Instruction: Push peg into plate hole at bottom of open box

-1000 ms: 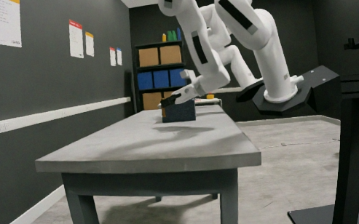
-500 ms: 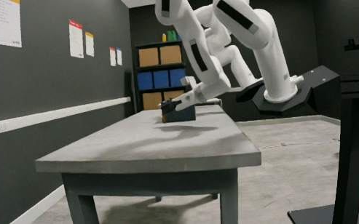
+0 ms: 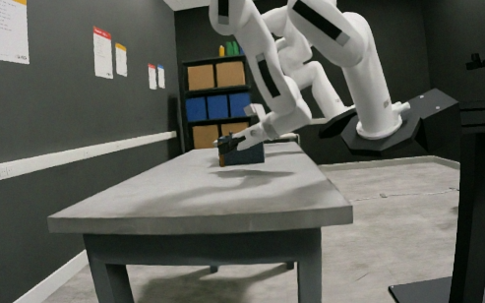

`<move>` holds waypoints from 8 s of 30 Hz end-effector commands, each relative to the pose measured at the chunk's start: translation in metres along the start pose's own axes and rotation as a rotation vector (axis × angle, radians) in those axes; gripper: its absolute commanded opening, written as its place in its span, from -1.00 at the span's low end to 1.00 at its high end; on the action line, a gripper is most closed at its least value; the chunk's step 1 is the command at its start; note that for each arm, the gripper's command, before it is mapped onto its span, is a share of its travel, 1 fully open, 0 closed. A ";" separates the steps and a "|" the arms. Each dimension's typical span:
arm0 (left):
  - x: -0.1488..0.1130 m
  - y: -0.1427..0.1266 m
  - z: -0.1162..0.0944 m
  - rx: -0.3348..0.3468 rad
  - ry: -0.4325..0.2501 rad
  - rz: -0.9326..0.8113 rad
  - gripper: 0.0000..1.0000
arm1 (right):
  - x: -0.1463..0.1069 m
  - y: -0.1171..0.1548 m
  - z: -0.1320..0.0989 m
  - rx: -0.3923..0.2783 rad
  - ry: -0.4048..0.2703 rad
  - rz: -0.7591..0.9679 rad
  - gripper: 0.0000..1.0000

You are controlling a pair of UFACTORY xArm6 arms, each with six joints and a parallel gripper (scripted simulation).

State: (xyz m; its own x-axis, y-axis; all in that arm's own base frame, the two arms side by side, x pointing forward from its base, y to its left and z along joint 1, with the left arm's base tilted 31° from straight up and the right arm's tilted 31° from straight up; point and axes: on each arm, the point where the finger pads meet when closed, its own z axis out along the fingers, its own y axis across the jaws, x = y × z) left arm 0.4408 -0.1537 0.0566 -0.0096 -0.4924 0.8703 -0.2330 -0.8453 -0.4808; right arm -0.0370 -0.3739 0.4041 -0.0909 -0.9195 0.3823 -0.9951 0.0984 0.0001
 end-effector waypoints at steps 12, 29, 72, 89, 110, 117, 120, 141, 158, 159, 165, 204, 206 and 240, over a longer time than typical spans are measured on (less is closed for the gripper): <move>-0.002 0.000 0.001 0.000 0.001 0.000 -1.00 | 0.000 0.000 -0.001 0.000 0.002 0.000 1.00; -0.008 0.000 0.003 0.000 0.001 0.000 -1.00 | 0.000 0.000 -0.001 0.000 0.002 0.000 1.00; -0.011 0.000 0.004 0.000 0.001 0.000 -0.13 | 0.000 0.000 -0.001 0.000 0.002 0.000 1.00; -0.011 0.000 0.004 0.000 0.001 0.000 -0.13 | 0.000 0.000 -0.001 0.000 0.002 0.000 1.00; -0.011 0.000 -0.054 0.000 0.001 0.000 -0.13 | 0.000 0.000 -0.001 0.000 0.002 0.000 1.00; -0.011 0.000 -0.070 0.000 0.001 0.000 -0.13 | 0.000 0.000 -0.001 0.000 0.002 0.000 1.00; -0.011 0.000 -0.071 0.000 0.001 0.000 -0.13 | 0.000 0.000 -0.001 0.000 0.002 0.000 1.00; -0.009 0.000 -0.071 0.000 -0.030 0.000 -0.13 | 0.000 0.000 -0.001 0.000 0.002 0.000 1.00; 0.001 0.000 -0.075 0.001 -0.165 0.000 -0.13 | 0.000 0.000 -0.001 0.000 0.002 0.000 1.00; 0.002 0.000 -0.075 0.001 -0.179 0.000 -0.13 | 0.000 0.000 -0.001 0.000 0.002 0.000 1.00; 0.009 0.000 -0.078 0.001 -0.280 0.000 -0.13 | 0.000 0.000 -0.001 0.000 0.002 0.000 1.00; 0.054 0.000 -0.094 0.000 -0.922 -0.001 -0.13 | 0.000 0.000 -0.001 0.000 0.002 0.000 1.00; 0.055 0.000 -0.094 0.001 -0.937 -0.001 -0.13 | 0.000 0.000 -0.001 0.000 0.002 0.000 1.00; 0.074 0.000 -0.101 -0.001 -1.218 -0.001 -0.13 | 0.000 0.000 -0.001 0.000 0.002 0.000 1.00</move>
State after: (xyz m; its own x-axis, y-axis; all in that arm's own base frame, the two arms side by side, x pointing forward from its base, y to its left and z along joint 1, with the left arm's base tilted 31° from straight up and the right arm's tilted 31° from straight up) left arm 0.3413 -0.1686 0.1314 0.9092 -0.3647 0.2010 -0.2329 -0.8454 -0.4807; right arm -0.0370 -0.3739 0.4041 -0.0909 -0.9195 0.3823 -0.9951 0.0984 0.0001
